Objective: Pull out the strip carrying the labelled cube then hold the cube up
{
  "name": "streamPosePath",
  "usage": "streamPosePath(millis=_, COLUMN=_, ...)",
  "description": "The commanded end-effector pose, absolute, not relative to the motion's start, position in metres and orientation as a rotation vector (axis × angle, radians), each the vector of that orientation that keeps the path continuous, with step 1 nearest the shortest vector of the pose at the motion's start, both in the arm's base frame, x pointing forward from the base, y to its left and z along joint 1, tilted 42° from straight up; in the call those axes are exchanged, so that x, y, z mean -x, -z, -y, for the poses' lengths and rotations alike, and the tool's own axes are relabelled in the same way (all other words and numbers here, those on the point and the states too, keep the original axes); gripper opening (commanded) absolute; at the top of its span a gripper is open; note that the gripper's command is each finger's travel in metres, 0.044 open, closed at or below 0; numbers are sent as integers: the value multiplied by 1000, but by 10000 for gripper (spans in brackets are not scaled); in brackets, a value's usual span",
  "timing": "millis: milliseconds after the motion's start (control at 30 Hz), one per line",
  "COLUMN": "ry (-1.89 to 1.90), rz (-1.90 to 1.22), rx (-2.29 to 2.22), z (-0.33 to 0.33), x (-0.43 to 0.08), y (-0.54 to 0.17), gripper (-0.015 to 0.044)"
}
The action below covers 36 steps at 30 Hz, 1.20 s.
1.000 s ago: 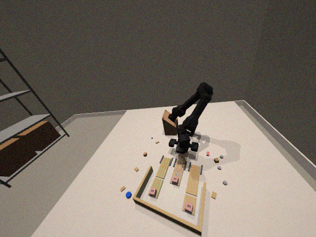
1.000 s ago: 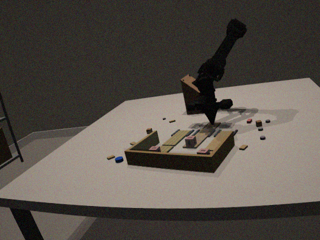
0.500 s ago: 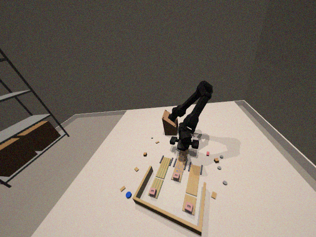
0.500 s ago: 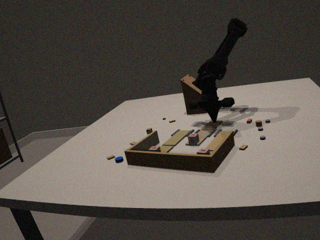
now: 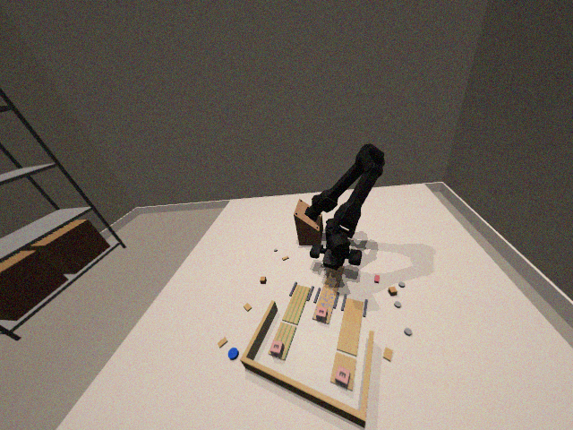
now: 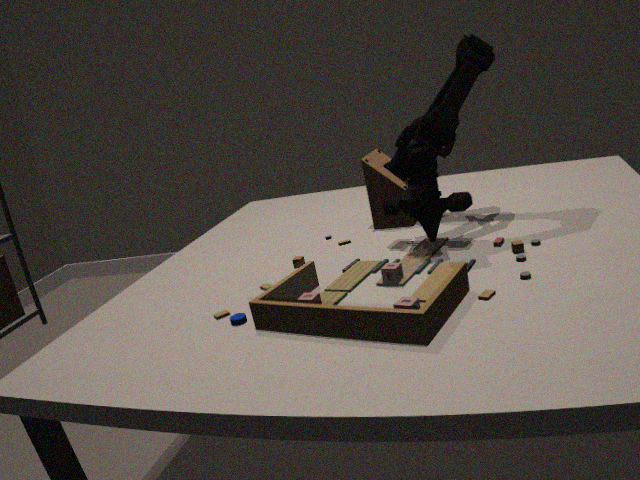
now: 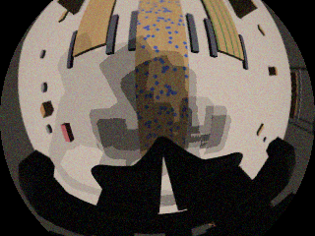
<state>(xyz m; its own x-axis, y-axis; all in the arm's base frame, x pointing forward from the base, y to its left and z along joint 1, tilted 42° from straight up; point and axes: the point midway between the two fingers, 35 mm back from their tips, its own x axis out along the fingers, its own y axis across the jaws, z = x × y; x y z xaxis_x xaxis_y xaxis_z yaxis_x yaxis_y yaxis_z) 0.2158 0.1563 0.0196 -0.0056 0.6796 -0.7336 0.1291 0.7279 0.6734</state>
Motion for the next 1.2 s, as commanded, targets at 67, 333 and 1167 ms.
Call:
streamPosePath(millis=67, ry=-492, rz=-1564, rx=-678, z=-158, x=-201, y=-17, gripper=0)
streamPosePath(millis=333, ry=-492, rz=-1565, rx=-678, z=-159, x=-189, y=-18, gripper=0)
streamPosePath(millis=1167, ry=-547, rz=-1536, rx=-617, z=-128, x=-219, y=-49, gripper=184)
